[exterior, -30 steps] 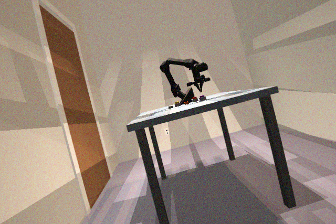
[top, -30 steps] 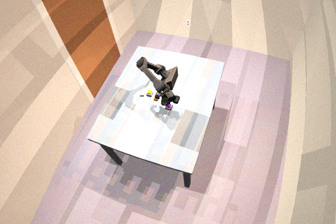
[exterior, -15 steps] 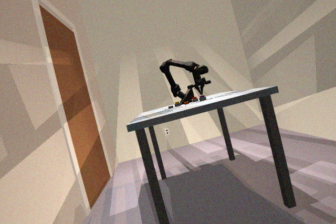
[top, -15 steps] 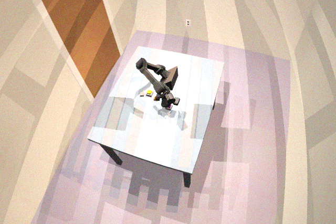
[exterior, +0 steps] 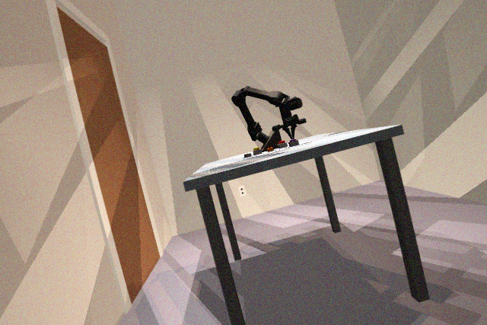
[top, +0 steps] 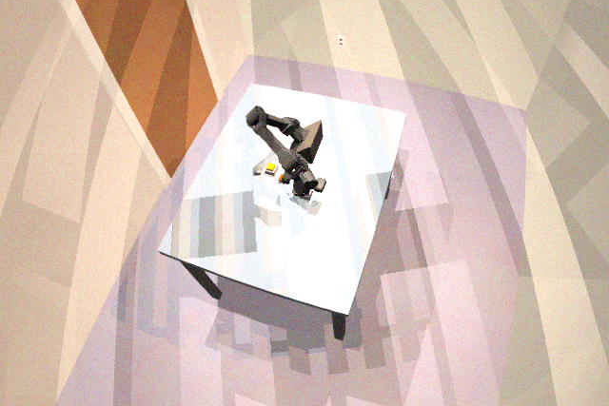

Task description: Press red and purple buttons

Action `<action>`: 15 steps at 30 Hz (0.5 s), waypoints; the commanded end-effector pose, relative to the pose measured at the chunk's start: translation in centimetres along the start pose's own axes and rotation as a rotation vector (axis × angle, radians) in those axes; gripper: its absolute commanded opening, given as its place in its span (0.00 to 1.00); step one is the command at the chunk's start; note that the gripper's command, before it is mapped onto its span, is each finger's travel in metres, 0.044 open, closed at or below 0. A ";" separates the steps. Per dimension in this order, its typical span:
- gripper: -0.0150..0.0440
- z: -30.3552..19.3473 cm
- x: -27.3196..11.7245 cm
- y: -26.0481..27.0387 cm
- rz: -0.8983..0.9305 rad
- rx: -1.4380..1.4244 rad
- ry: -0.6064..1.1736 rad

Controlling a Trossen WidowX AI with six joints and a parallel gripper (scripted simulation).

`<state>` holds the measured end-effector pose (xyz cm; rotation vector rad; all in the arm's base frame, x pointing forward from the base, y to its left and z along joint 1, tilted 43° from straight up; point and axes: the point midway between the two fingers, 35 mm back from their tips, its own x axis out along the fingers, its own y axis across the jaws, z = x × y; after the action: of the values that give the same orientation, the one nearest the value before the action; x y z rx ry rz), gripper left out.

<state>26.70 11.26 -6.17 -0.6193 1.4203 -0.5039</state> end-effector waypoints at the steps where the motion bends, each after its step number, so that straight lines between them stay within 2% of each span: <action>1: 0.29 -0.2 0.4 0.0 -0.009 -0.012 0.008; 13: 0.29 -0.2 0.4 0.0 -0.009 -0.012 0.008; 15: 0.29 0.0 -1.0 0.0 -0.002 -0.004 0.003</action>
<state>26.67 11.25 -6.11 -0.6242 1.4227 -0.5043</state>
